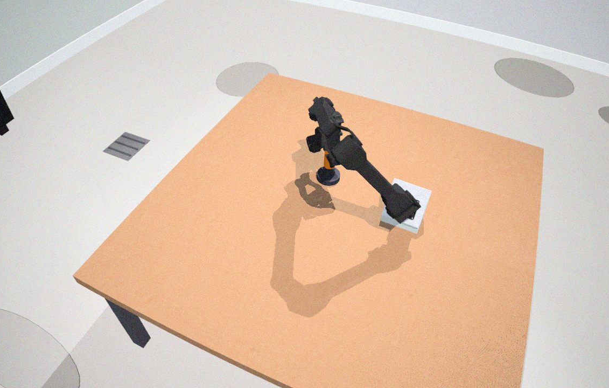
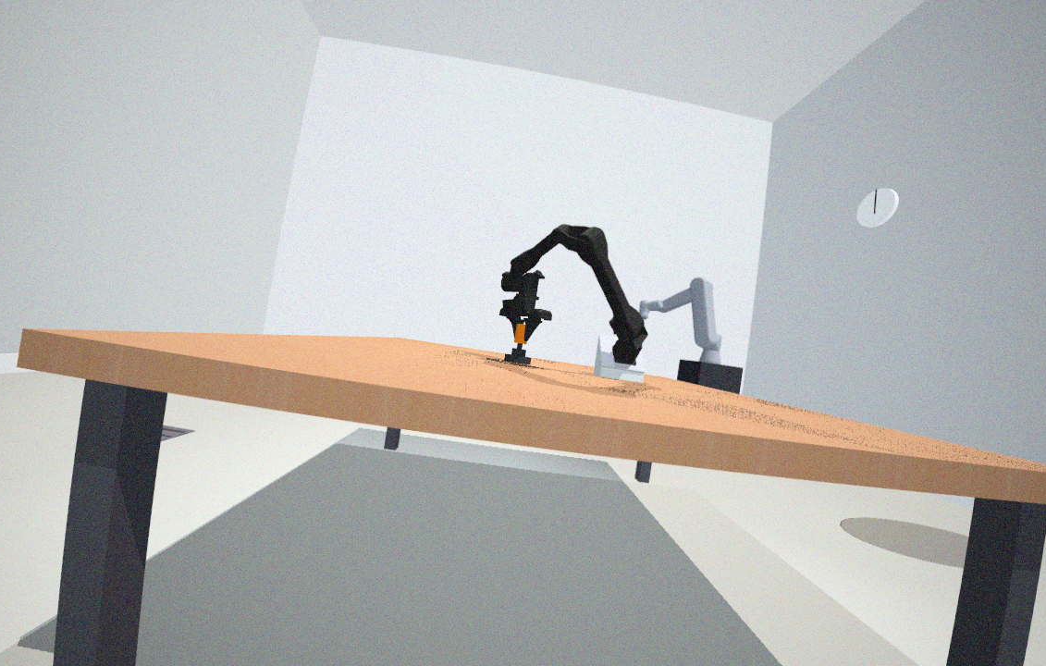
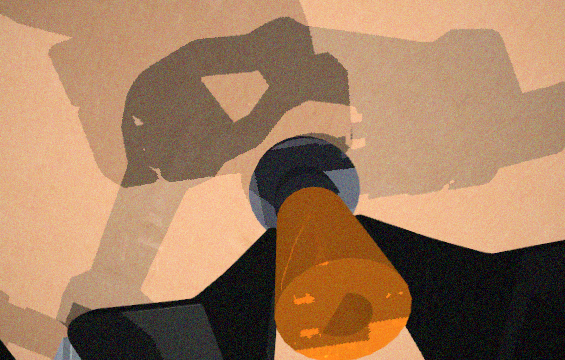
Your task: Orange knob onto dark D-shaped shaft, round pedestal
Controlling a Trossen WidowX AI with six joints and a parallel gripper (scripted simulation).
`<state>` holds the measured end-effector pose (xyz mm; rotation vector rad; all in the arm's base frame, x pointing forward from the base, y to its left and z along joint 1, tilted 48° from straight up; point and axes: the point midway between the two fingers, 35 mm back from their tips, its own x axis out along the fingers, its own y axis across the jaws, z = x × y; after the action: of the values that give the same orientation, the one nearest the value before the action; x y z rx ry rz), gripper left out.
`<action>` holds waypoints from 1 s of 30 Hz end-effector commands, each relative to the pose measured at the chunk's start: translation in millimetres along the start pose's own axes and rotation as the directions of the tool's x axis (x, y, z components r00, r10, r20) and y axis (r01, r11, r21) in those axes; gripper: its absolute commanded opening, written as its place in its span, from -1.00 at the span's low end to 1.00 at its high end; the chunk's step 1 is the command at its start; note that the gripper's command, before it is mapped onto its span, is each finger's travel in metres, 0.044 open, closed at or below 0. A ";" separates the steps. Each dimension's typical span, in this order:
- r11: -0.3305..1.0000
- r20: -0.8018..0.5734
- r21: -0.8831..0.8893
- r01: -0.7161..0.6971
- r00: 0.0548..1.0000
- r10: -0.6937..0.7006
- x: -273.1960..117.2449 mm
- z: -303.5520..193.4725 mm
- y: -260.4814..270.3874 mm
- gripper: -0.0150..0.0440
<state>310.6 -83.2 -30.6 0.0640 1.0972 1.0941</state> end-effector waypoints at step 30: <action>0.978 -0.001 -0.210 0.004 1.000 -0.004 0.6 -0.3 0.9 -0.49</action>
<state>309.7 -82.3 -30.6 -0.1069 0.9767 1.2032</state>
